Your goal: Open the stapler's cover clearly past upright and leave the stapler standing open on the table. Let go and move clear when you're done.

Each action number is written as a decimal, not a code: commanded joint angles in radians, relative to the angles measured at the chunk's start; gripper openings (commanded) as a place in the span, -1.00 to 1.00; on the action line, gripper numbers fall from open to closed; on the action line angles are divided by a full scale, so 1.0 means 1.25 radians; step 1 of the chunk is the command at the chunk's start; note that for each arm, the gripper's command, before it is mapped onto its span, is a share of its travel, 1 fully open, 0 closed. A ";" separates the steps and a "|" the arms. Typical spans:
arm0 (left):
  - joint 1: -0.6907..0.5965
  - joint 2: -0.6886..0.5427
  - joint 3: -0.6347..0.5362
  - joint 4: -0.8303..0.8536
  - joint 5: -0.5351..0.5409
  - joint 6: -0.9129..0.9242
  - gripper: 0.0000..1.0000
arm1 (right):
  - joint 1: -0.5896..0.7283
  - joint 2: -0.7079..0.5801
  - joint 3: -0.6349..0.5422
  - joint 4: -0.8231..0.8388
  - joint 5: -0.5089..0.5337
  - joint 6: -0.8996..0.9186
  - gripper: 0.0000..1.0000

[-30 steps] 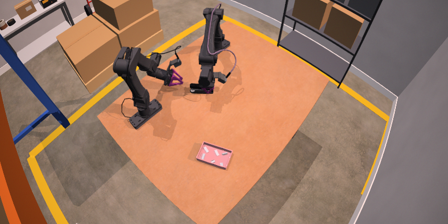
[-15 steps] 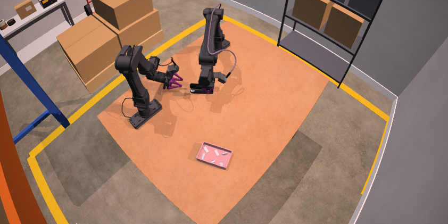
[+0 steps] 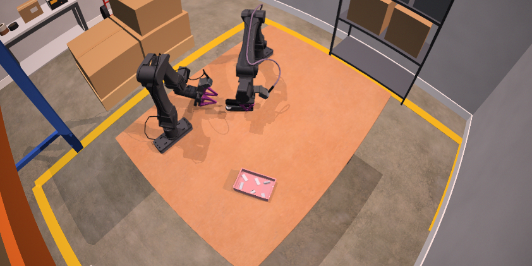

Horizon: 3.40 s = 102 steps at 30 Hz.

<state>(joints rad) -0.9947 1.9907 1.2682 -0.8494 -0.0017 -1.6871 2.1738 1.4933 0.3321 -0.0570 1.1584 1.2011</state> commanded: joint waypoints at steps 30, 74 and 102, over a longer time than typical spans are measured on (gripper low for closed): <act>0.002 -0.007 -0.002 0.007 0.001 -0.003 -0.43 | -0.181 0.092 -0.085 0.479 -0.079 -0.346 -0.08; 0.002 -0.007 -0.002 0.007 0.001 -0.003 -0.43 | -0.267 0.201 -0.084 0.710 -0.139 -0.474 -1.00; 0.002 -0.007 -0.002 0.007 0.001 -0.003 -0.43 | -0.317 0.000 -0.002 0.339 -0.239 -0.410 -0.66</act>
<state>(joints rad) -0.9951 1.9900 1.2690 -0.8459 0.0189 -1.6936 1.7901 1.5131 0.2985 0.4145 0.8658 0.6701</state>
